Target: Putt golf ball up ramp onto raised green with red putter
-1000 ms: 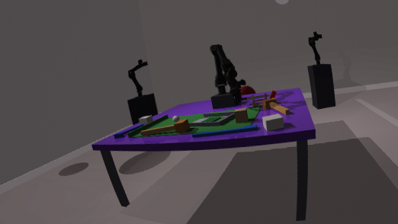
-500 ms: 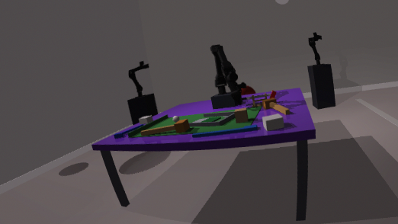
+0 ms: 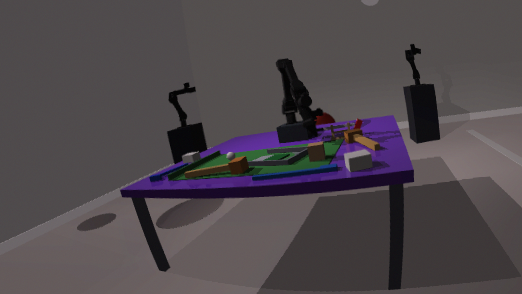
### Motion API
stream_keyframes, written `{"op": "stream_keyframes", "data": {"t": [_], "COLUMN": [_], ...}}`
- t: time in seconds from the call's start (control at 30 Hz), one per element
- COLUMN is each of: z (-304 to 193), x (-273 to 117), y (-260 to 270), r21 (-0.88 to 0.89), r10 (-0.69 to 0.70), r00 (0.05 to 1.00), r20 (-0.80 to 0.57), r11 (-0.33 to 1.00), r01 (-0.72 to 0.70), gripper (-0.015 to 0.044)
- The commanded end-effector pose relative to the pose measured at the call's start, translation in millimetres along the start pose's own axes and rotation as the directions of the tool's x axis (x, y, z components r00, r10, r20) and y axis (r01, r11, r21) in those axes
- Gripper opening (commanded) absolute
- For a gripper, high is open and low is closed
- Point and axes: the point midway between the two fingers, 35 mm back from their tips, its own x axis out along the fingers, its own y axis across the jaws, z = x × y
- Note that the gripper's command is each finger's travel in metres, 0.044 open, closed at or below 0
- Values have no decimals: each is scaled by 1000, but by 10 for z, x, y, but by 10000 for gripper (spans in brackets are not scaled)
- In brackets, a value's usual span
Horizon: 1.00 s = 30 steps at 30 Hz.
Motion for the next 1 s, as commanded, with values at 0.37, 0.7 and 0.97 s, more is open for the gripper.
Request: {"op": "stream_keyframes", "data": {"t": [0.37, 0.7, 0.97], "z": [58, 255, 202], "x": [-164, -916, -904], "y": [-30, -12, -37], "r21": [0, 0, 22], "r10": [-1, 0, -8], "r00": [1000, 1000, 1000], "r20": [0, 0, -10], "r11": [1000, 1000, 1000], "r01": [1, 0, 8], "gripper": [0, 0, 0]}}
